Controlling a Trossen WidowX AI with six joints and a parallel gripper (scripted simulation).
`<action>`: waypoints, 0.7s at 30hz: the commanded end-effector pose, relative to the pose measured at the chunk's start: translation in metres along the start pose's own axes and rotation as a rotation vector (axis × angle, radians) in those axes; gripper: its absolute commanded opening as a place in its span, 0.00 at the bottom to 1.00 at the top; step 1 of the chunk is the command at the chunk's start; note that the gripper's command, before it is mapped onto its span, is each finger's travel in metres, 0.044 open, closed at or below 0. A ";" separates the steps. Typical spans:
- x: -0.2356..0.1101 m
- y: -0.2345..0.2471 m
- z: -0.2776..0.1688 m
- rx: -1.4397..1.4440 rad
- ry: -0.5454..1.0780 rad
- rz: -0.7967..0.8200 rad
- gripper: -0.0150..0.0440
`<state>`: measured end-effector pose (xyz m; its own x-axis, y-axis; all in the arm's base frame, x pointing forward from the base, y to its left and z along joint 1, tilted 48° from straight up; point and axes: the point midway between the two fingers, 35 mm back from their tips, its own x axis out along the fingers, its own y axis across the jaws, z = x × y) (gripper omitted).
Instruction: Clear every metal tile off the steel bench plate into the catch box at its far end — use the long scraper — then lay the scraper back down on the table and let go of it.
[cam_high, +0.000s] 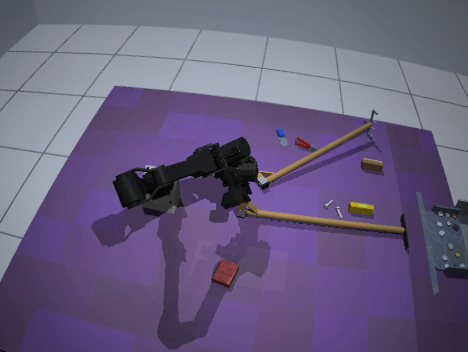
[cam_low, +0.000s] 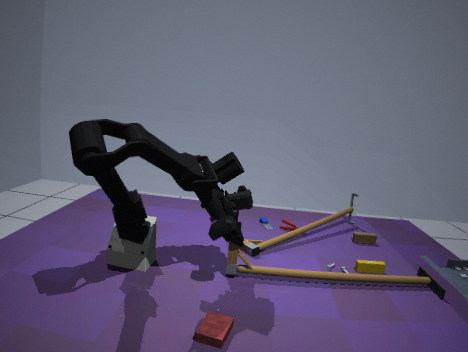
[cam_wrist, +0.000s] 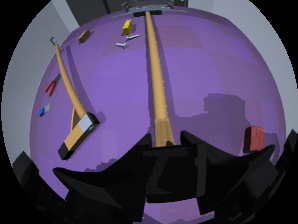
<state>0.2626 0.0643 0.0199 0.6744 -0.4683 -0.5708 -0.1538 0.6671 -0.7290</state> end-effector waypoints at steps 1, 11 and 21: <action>-0.001 -0.006 -0.001 0.000 -0.003 0.002 0.25; -0.001 -0.019 -0.002 -0.003 -0.006 0.000 0.25; -0.002 -0.030 -0.005 -0.006 -0.010 -0.003 0.25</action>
<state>0.2630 0.0443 0.0387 0.6791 -0.4686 -0.5650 -0.1550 0.6608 -0.7344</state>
